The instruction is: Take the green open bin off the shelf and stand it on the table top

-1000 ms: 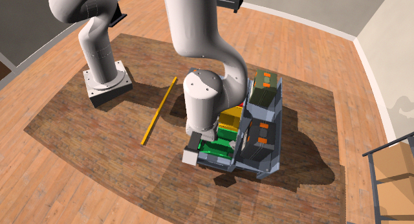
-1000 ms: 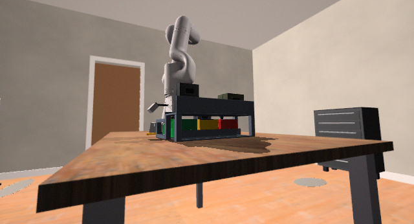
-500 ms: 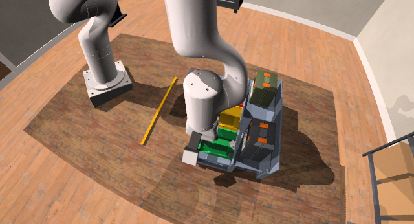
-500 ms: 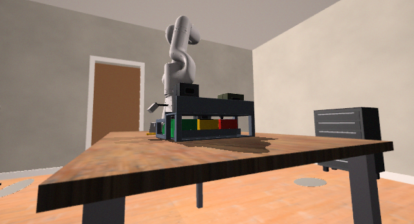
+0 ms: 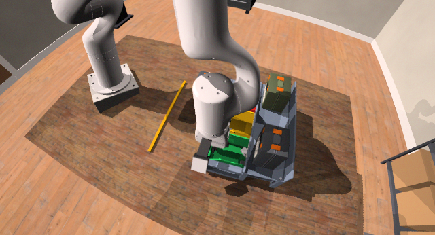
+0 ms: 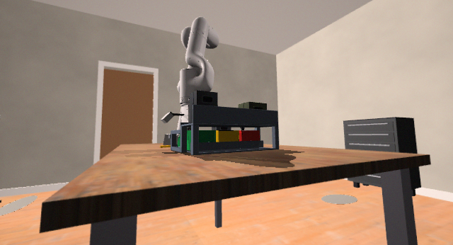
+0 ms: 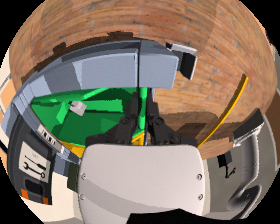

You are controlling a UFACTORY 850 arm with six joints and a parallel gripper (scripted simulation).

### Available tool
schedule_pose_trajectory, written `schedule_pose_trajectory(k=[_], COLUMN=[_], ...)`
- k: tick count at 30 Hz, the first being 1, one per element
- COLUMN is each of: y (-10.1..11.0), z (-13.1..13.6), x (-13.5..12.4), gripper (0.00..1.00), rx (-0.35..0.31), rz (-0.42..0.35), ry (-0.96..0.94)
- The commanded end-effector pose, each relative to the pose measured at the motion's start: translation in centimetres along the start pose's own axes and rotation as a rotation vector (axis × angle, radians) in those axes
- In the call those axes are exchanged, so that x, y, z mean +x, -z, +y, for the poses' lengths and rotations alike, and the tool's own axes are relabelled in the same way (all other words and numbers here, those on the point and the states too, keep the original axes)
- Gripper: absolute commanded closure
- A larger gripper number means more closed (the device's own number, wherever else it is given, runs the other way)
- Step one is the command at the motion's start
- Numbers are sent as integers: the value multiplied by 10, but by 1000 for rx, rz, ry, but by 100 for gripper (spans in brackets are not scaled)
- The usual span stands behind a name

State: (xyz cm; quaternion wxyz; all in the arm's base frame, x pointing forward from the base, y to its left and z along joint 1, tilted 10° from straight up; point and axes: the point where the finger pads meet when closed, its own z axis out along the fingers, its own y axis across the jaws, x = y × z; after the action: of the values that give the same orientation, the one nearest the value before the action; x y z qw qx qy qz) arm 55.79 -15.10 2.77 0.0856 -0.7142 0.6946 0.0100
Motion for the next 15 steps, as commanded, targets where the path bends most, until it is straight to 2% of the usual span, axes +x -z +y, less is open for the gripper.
schedule_pose_trajectory(k=[1,15], y=[6,9], z=[-1,-1], x=[0,0], gripper=[100,100], rx=[2,2], rz=[1,1], ry=[0,0])
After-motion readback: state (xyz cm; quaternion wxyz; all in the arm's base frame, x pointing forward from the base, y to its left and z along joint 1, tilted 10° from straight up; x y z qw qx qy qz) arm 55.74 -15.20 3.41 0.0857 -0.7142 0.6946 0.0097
